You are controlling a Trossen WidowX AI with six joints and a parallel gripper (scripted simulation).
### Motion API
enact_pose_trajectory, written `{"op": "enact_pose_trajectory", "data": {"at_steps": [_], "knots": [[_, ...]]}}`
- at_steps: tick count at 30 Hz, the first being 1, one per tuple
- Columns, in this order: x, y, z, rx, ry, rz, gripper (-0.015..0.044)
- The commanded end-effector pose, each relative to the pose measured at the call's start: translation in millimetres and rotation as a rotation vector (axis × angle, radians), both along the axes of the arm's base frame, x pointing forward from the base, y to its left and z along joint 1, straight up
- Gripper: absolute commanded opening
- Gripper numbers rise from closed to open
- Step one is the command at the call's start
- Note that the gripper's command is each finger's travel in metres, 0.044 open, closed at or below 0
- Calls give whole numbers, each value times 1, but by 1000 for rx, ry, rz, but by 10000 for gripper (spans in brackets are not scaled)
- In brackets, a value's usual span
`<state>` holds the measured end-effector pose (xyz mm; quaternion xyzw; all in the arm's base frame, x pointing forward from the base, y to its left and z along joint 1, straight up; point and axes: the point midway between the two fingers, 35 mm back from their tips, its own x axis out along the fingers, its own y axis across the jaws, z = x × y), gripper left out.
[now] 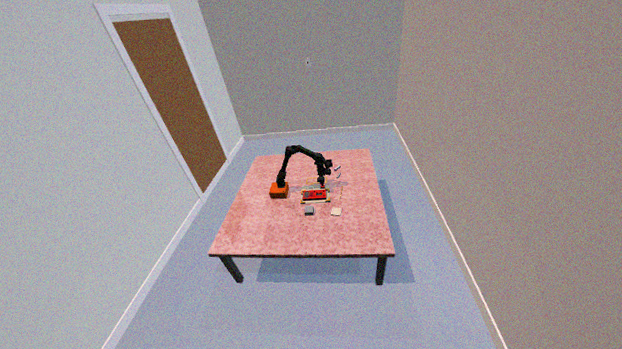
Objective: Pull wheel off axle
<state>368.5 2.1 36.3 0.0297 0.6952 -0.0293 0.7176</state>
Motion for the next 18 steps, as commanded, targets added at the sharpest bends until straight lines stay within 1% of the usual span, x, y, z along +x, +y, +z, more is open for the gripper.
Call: {"op": "enact_pose_trajectory", "data": {"at_steps": [1, 18], "knots": [[0, 0, 5, 0, -5, -1, 0], [0, 0, 10, -1, -5, -2, 0]]}}
